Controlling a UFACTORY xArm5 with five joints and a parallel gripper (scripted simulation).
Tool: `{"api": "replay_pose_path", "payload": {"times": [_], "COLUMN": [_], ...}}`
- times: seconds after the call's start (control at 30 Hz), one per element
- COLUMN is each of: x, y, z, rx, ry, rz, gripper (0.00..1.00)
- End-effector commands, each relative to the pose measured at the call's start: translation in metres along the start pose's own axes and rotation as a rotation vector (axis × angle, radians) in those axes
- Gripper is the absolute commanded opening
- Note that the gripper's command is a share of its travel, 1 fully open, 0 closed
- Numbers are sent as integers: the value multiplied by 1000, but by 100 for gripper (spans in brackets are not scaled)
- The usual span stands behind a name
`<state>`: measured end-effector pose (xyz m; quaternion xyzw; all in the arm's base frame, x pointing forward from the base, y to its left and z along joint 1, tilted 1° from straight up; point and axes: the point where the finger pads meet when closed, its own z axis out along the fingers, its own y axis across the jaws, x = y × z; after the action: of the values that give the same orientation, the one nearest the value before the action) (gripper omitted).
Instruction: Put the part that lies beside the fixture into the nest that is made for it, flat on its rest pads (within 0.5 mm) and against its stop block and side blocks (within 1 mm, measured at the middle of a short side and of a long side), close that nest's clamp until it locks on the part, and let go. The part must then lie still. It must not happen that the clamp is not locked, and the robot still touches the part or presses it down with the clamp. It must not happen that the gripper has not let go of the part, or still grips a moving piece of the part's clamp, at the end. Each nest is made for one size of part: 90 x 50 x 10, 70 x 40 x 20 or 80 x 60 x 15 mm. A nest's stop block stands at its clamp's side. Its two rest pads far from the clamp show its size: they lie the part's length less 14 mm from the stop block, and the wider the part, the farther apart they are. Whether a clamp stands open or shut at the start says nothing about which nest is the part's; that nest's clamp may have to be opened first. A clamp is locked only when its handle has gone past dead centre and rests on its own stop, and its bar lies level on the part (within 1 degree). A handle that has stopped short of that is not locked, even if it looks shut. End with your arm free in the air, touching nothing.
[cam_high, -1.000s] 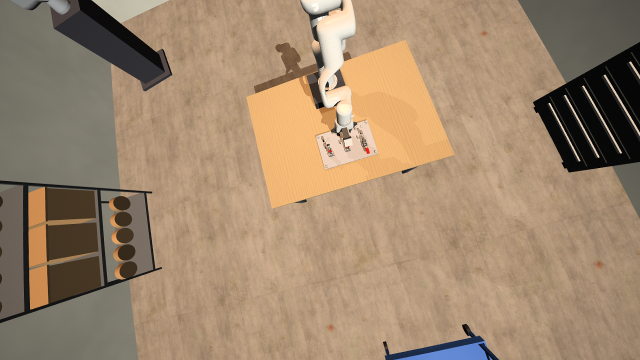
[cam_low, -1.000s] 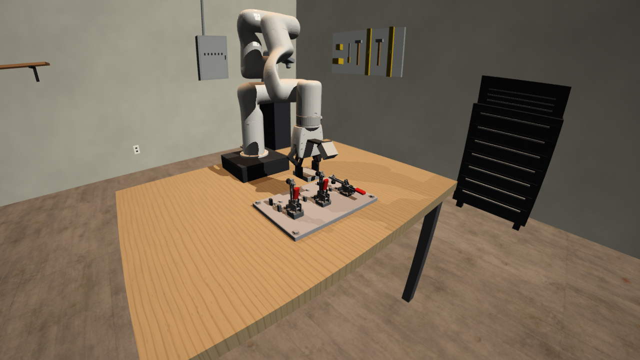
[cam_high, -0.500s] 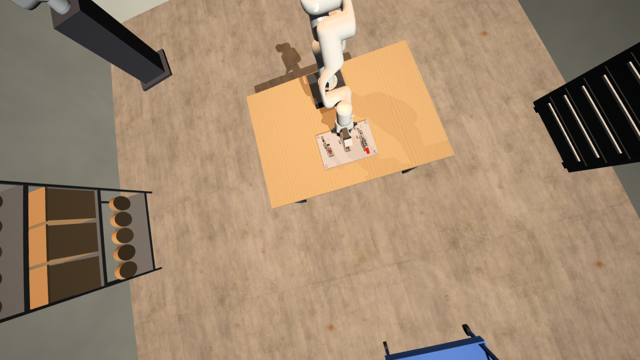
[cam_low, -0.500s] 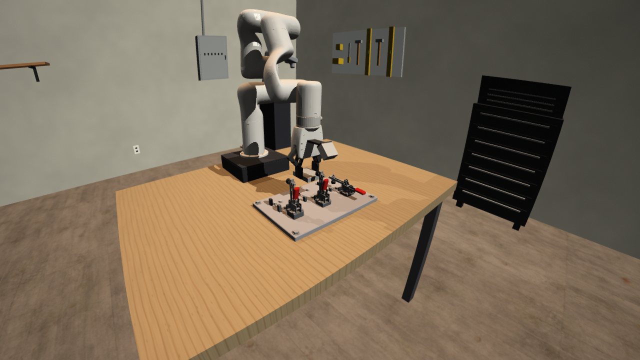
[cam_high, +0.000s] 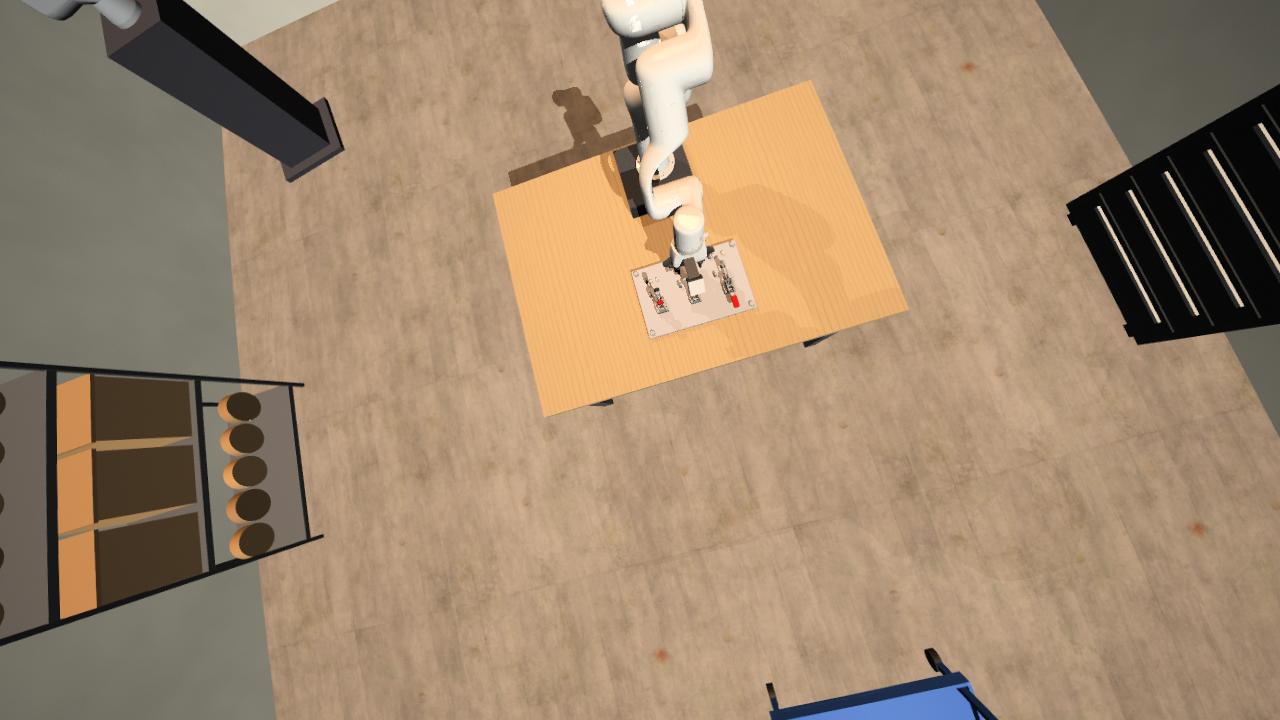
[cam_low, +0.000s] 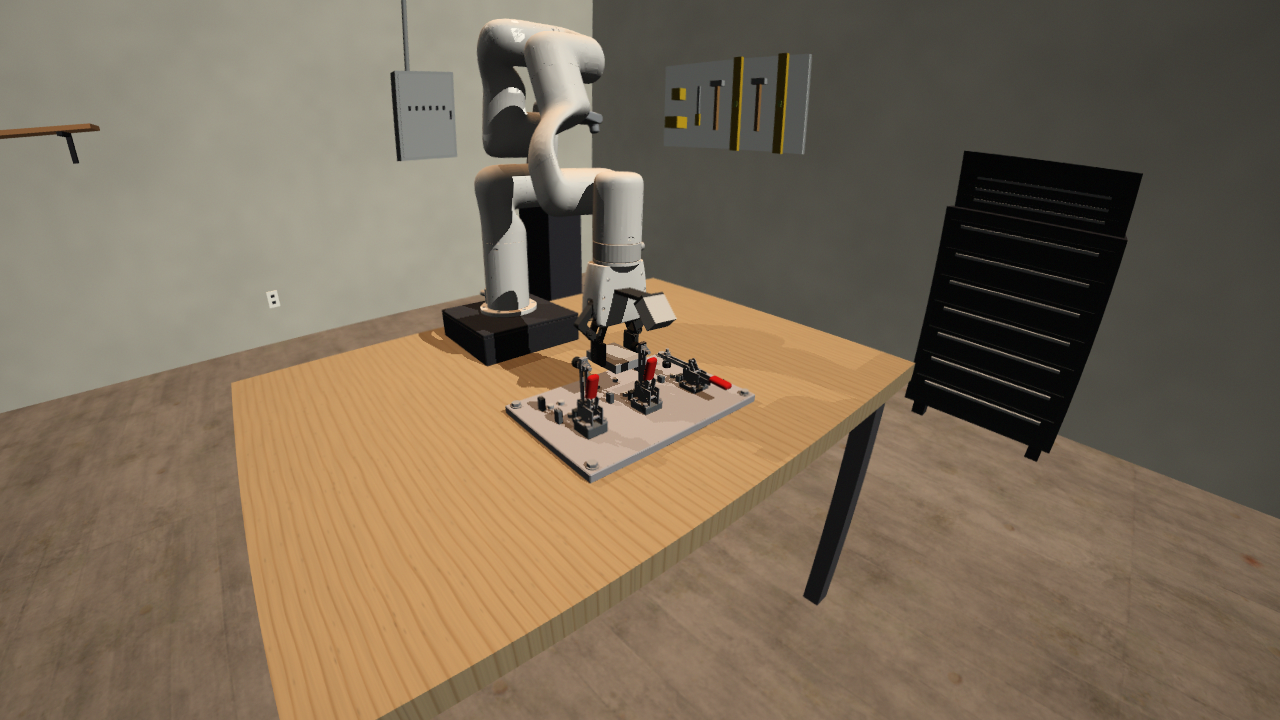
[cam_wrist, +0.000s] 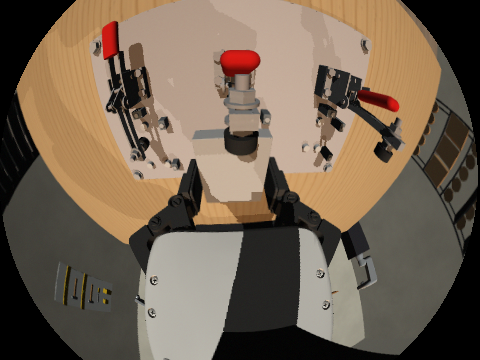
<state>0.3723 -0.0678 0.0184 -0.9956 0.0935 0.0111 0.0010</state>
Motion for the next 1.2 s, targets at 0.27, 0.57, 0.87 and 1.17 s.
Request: {"api": "replay_pose_path", "payload": {"times": [0.27,0.57,0.87,1.17], "x": [2,3,3,3], "y": [-1,-1,-1,-1], "z": [15,26,34,37], "rx": [0,0,0,0], "ry": [4,4,4,5], "rz": [0,0,0,0], "gripper": [0,0,0,0]}}
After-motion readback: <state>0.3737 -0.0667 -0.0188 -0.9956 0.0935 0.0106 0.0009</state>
